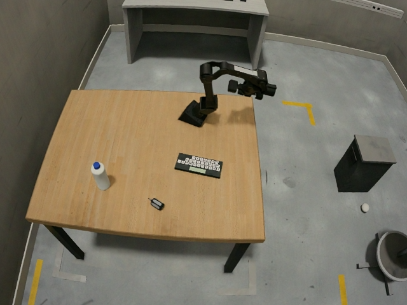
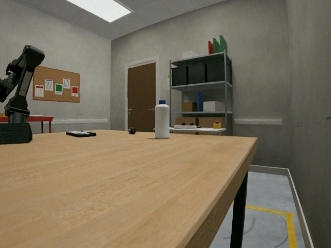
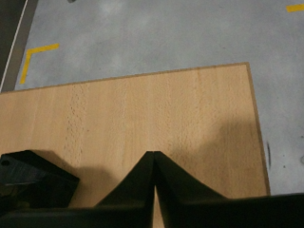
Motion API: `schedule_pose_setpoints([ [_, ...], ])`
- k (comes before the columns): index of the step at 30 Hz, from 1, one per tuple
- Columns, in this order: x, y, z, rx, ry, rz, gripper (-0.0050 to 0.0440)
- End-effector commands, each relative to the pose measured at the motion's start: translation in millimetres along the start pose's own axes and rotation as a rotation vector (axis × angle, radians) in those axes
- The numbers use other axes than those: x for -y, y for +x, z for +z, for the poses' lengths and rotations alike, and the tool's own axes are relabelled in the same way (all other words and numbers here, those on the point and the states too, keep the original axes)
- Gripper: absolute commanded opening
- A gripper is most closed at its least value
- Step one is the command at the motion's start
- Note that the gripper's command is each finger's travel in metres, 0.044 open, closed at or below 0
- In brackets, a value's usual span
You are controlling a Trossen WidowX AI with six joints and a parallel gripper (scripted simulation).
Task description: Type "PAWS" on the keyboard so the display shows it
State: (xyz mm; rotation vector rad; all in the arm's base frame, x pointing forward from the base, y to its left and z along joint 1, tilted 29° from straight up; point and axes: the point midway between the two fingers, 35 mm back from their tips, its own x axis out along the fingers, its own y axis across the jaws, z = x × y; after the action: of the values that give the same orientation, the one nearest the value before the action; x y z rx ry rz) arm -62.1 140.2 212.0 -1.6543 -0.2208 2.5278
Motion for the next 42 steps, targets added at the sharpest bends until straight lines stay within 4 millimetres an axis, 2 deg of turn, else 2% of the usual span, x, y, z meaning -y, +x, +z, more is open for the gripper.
schedule_pose_setpoints([
  [1,1,-3,1,0.001,-0.007,-0.016,0.0],
  [17,1,-3,1,0.001,-0.007,-0.016,0.0],
  [20,8,-1,-6,-0.006,0.084,-0.023,0.0],
  [23,24,-1,-27,-0.018,0.318,-0.067,-0.0002],
  [29,52,-9,-88,-0.032,0.727,-0.174,-0.0004],
  [32,56,-12,-106,-0.031,0.927,-0.221,-0.0013],
  [34,56,-12,-106,-0.031,0.927,-0.221,-0.0013],
  [35,57,-15,-114,-0.027,1.059,-0.251,-0.002],
  [39,56,-24,-164,-0.012,1.315,-0.326,-0.005],
  [42,53,-31,-185,0.006,1.51,-0.384,-0.005],
])
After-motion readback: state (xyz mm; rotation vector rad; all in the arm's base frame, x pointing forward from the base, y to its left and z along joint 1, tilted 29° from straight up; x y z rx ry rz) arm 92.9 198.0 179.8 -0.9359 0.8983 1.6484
